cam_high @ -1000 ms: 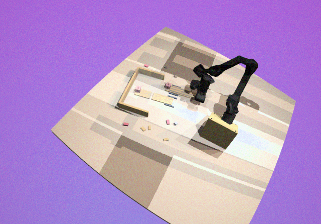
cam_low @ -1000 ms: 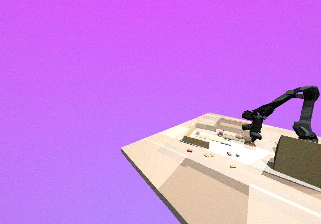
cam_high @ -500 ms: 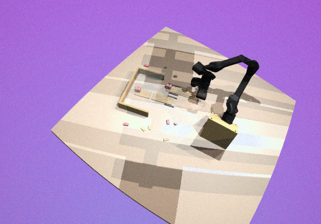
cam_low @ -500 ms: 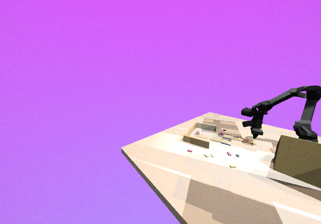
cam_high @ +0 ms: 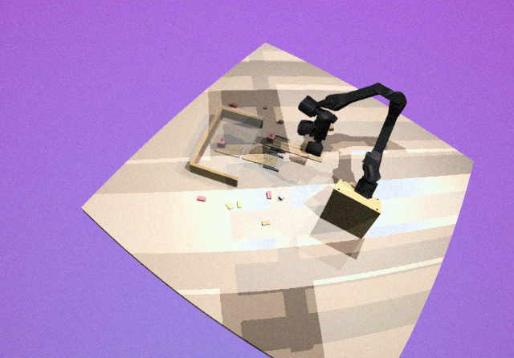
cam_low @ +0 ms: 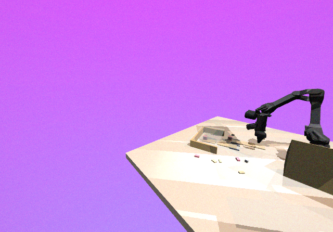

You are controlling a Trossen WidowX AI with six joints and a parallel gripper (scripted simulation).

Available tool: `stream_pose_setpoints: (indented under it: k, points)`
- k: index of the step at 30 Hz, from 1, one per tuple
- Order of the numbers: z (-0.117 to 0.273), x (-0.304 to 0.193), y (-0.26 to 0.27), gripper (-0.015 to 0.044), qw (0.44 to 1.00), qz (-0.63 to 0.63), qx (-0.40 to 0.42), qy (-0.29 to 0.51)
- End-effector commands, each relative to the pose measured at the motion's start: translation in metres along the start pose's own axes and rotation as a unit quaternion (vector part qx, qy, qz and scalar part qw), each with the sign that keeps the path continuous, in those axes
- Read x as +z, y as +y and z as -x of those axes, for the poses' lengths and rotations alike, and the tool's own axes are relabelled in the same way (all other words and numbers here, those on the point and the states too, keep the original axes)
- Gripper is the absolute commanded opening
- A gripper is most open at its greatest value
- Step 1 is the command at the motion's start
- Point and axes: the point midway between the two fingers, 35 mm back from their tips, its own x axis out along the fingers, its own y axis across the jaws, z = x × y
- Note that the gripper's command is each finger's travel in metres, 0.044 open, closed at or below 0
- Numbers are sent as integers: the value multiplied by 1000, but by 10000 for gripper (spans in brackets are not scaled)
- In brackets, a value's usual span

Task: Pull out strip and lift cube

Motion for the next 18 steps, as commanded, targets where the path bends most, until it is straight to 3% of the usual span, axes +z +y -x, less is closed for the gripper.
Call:
stream_pose_setpoints:
  k: [1, 4, 18]
  points:
    - [2, 16, 0, 368, 1000, -2, -3, -1]
    - [3, 25, 1, 440, 1000, -2, -3, -1]
    - [7, 67, 4, 440, 1000, -3, -3, -3]
